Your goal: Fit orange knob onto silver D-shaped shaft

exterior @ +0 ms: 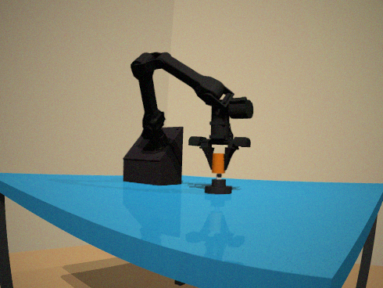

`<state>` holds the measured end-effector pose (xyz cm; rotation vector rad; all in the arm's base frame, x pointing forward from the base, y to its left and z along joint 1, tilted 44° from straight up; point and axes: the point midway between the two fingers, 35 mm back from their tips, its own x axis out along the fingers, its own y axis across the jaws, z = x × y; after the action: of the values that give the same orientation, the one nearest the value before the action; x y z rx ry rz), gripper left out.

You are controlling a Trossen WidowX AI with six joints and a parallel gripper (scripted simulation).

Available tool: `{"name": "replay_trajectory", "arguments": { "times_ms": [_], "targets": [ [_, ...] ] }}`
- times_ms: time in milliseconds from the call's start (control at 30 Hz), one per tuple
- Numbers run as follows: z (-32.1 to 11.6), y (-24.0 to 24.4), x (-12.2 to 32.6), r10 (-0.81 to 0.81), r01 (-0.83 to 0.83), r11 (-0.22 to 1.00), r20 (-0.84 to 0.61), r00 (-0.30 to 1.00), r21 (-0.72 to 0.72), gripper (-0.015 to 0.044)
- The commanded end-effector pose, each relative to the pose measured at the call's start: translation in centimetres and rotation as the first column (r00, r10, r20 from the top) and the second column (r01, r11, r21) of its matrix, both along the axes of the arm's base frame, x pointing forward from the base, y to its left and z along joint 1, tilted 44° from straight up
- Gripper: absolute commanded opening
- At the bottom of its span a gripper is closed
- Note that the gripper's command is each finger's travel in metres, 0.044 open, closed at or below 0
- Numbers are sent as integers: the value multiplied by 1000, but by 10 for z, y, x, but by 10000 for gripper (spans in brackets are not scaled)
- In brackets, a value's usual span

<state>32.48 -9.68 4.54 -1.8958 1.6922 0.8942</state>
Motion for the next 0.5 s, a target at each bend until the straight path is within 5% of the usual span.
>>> {"name": "replay_trajectory", "arguments": {
  "times_ms": [0,467],
  "targets": [
    [0,2,3,5,-5,1000,4,1000,-2,0],
    [1,1,3,5,-5,1000,4,1000,-2,0]
  ]
}}
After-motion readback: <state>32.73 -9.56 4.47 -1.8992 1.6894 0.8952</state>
